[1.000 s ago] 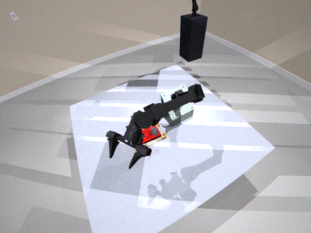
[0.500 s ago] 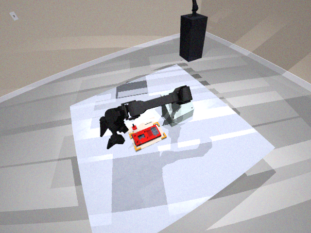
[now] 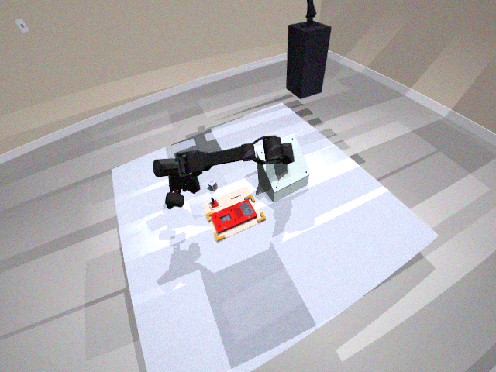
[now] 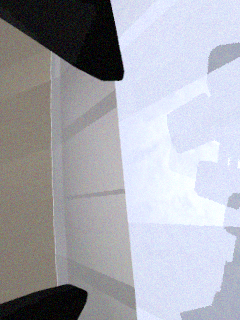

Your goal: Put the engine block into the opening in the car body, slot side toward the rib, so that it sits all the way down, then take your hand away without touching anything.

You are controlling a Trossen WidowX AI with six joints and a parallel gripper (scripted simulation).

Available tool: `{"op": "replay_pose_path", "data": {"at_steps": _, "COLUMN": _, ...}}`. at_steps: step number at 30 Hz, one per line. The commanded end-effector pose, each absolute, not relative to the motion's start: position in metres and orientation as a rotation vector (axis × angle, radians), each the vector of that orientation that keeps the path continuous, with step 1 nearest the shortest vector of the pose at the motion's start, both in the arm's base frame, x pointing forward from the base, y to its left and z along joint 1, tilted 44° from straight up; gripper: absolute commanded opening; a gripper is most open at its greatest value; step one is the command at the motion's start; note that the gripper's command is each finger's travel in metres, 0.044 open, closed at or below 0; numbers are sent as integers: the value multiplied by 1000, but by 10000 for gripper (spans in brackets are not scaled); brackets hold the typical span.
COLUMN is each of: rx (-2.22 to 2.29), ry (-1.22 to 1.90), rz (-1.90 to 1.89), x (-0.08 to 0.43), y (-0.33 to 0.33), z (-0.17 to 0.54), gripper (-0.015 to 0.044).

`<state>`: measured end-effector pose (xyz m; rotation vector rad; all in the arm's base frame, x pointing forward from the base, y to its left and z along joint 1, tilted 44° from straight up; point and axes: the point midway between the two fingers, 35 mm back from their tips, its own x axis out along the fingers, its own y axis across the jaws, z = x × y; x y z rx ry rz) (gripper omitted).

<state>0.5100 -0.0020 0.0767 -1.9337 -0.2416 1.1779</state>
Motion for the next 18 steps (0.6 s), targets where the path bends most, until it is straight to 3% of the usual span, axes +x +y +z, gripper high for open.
{"op": "replay_pose_path", "data": {"at_steps": 1, "rx": -1844, "ry": -162, "rz": 1268, "x": 495, "y": -15, "z": 40, "gripper": 440}}
{"op": "replay_pose_path", "data": {"at_steps": 18, "rx": -1312, "ry": 137, "rz": 1601, "x": 392, "y": -54, "z": -94, "gripper": 440}}
